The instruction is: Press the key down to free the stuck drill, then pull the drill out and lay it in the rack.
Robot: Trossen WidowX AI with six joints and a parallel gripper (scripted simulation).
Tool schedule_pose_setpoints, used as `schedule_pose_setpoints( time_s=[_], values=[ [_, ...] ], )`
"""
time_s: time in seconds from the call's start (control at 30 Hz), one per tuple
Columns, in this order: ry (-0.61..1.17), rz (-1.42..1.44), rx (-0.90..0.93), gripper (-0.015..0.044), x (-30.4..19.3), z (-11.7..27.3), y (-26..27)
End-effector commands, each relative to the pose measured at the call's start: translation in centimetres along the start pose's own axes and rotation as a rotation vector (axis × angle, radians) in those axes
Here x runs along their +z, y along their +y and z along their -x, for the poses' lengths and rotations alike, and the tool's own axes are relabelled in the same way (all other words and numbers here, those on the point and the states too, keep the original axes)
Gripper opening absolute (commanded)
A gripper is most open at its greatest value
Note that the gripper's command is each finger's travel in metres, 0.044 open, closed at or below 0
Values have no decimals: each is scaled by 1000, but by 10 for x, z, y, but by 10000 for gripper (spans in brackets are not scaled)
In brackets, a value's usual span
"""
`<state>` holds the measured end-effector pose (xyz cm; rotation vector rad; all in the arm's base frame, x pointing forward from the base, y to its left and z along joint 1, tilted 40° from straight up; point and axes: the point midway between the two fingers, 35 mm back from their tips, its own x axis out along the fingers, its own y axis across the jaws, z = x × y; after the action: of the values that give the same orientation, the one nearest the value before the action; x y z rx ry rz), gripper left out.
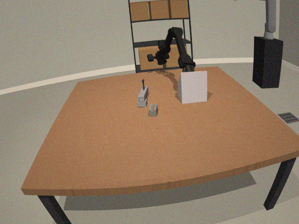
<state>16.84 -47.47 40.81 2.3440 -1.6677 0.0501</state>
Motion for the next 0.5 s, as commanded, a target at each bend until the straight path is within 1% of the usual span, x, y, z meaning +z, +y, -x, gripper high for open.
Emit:
schedule_pose_setpoints(
  time_s=[0.0, 0.3, 0.37, 0.47],
  values=[
    [0, 0, 0, 374, 0, 0, 0],
    [-11, 15, -8, 138, 2, 0, -5],
    [-44, 62, -34, 85, 10, 1, -22],
    [-124, 197, -112, 6, 29, 8, -65]
  ],
)
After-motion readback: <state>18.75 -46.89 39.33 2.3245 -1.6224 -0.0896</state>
